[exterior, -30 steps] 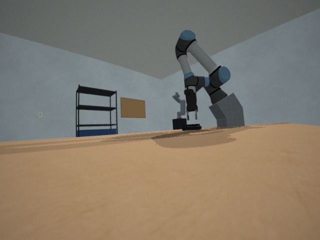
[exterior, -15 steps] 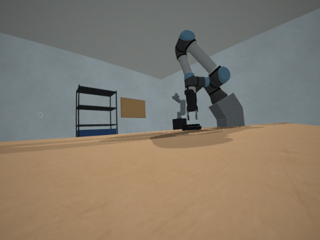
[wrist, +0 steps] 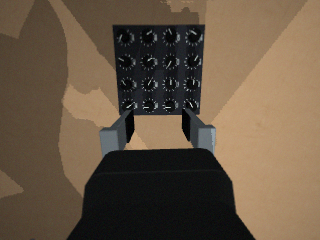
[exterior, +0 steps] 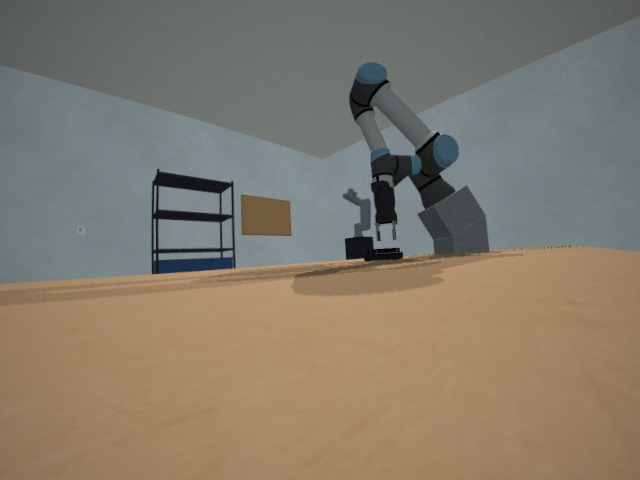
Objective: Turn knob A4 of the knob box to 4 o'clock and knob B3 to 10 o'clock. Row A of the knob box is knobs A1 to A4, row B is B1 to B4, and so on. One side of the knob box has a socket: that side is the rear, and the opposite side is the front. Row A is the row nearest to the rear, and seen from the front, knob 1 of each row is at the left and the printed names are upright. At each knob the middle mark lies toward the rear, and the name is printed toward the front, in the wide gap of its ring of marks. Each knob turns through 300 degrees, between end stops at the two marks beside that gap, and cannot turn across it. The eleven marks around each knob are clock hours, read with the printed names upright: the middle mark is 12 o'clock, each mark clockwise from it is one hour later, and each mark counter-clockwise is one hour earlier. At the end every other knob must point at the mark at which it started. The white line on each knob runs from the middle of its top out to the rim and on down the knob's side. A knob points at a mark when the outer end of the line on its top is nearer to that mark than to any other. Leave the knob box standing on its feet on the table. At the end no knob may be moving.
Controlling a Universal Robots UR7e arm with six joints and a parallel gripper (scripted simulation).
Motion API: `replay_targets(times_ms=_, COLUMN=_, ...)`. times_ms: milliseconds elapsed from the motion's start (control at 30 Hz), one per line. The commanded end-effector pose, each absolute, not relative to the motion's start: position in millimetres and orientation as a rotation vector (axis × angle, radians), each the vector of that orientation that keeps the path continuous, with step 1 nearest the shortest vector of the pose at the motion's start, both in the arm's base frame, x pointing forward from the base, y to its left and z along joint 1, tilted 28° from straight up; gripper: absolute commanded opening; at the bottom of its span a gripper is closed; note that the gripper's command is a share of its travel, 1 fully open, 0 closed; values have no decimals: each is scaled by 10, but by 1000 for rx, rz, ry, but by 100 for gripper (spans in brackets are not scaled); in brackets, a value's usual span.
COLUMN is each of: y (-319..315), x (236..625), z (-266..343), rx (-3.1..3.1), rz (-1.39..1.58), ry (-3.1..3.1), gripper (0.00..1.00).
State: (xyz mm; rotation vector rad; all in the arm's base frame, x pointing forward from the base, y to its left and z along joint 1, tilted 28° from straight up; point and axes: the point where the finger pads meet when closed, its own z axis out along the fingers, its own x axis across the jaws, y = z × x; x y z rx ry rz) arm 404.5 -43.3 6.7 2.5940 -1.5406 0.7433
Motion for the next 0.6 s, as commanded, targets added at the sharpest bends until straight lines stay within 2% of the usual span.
replay_targets(times_ms=0, y=-480, x=3969, z=49, rx=2595, rz=746, ry=-1540, gripper=100)
replay_targets(times_ms=567, y=-539, x=3869, z=22, rx=2595, rz=746, ry=-1540, gripper=100)
